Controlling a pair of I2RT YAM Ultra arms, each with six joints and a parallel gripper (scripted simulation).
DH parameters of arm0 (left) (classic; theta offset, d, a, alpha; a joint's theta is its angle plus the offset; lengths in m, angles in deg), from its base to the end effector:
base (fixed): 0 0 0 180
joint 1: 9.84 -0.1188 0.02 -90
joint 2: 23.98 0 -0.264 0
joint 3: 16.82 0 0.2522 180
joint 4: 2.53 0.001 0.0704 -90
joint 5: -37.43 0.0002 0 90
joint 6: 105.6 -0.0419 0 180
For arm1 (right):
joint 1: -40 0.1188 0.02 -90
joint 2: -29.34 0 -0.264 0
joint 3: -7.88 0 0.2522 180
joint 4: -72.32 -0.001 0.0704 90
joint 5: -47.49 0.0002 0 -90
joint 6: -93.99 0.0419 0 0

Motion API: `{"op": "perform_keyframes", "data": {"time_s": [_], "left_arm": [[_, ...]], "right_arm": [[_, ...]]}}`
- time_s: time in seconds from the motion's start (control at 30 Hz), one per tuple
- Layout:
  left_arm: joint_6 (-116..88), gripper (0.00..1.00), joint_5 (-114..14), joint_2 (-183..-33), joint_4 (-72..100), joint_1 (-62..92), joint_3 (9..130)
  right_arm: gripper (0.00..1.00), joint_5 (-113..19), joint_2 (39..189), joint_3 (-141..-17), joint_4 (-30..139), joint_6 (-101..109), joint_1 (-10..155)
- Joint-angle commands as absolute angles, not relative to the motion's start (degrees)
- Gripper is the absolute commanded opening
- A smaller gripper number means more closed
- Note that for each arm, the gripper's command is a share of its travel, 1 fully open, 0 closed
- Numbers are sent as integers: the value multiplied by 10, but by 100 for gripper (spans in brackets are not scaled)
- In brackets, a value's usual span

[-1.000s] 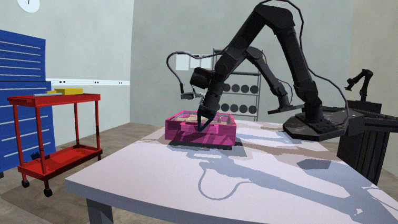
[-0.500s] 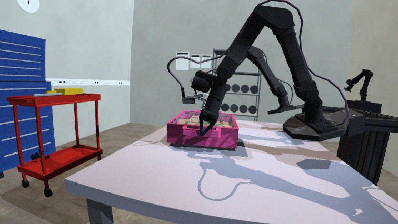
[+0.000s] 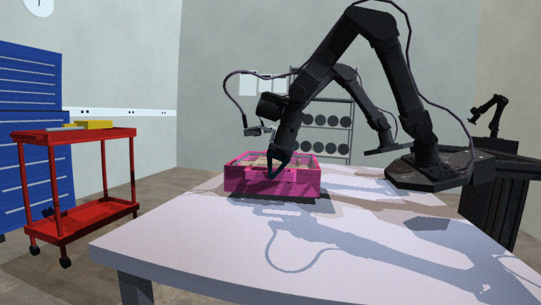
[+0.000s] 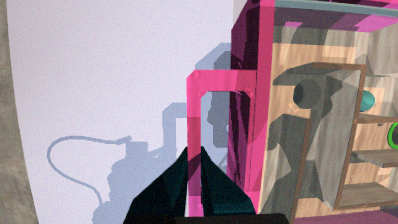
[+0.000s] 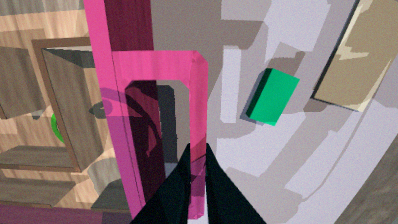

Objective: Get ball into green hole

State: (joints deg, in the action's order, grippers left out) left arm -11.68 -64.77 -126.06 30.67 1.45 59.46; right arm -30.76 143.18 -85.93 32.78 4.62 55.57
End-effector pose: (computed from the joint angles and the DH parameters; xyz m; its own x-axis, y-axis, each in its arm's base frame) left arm 0.3545 -0.0607 0.1716 -0.8444 0.1004 -0.5262 0.0270 0.9890 0.1455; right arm 0.4065 0.1055 0.1777 -0.8324 -0.2208 -0.5084 -0.1543 0.9733 -0.1700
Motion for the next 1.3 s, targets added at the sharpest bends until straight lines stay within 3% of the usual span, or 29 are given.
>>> {"op": "perform_keyframes", "data": {"time_s": [0.0,0.33,1.13,1.27], "left_arm": [[-120,0,-653,-1219,271,32,622],[-132,0,-638,-1198,180,30,544],[-130,0,-657,-1201,207,31,570],[-113,0,-665,-1230,290,35,610]], "right_arm": [[0,-313,1385,-893,365,43,568],[0,-295,1358,-806,452,39,573],[0,-316,1378,-830,441,44,571],[0,-322,1403,-871,371,47,566]]}}
